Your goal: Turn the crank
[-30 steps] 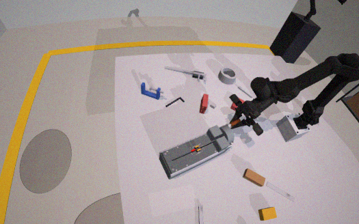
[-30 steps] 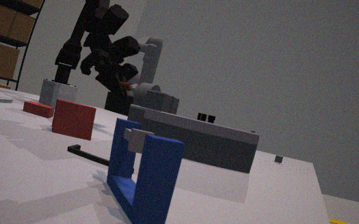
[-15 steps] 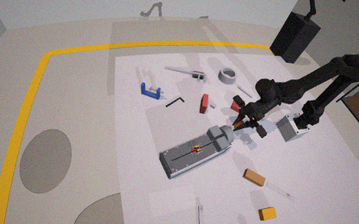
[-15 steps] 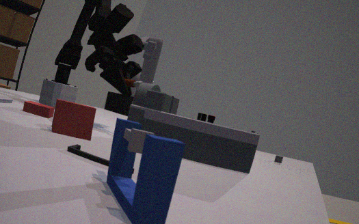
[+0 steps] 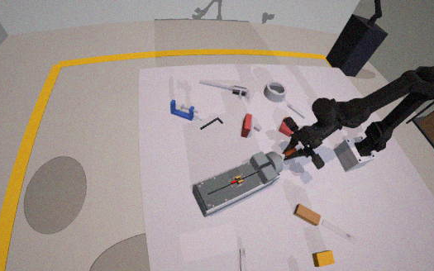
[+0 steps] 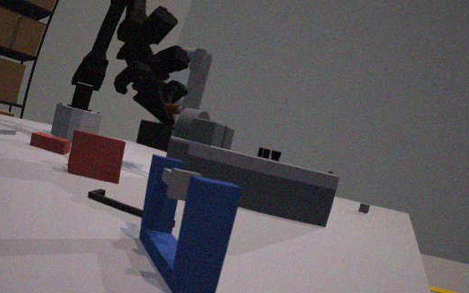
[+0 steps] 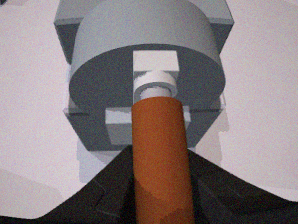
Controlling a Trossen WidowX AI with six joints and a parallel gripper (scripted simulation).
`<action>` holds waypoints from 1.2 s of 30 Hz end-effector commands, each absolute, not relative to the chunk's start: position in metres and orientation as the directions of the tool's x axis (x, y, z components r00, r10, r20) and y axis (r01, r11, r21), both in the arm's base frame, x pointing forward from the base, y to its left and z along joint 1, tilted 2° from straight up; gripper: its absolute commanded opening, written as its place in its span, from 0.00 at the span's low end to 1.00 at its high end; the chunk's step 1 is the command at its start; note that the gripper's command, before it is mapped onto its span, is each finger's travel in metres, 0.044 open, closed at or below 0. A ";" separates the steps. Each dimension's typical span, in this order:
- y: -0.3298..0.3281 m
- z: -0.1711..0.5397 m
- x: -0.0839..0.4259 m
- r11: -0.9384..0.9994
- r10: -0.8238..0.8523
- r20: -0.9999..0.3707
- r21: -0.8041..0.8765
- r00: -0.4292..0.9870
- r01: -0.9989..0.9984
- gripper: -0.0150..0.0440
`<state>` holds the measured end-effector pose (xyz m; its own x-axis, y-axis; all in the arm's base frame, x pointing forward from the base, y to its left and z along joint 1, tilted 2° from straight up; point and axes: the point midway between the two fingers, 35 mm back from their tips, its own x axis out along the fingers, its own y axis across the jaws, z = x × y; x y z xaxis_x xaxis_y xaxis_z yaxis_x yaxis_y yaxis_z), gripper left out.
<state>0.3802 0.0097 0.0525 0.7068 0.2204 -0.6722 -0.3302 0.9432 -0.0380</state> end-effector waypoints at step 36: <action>0.024 0.048 0.375 0.938 0.241 -0.671 -0.025 0.701 -0.346 0.25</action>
<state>0.3774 0.0159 0.0504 0.7122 0.2168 -0.6676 -0.3255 0.9447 -0.0405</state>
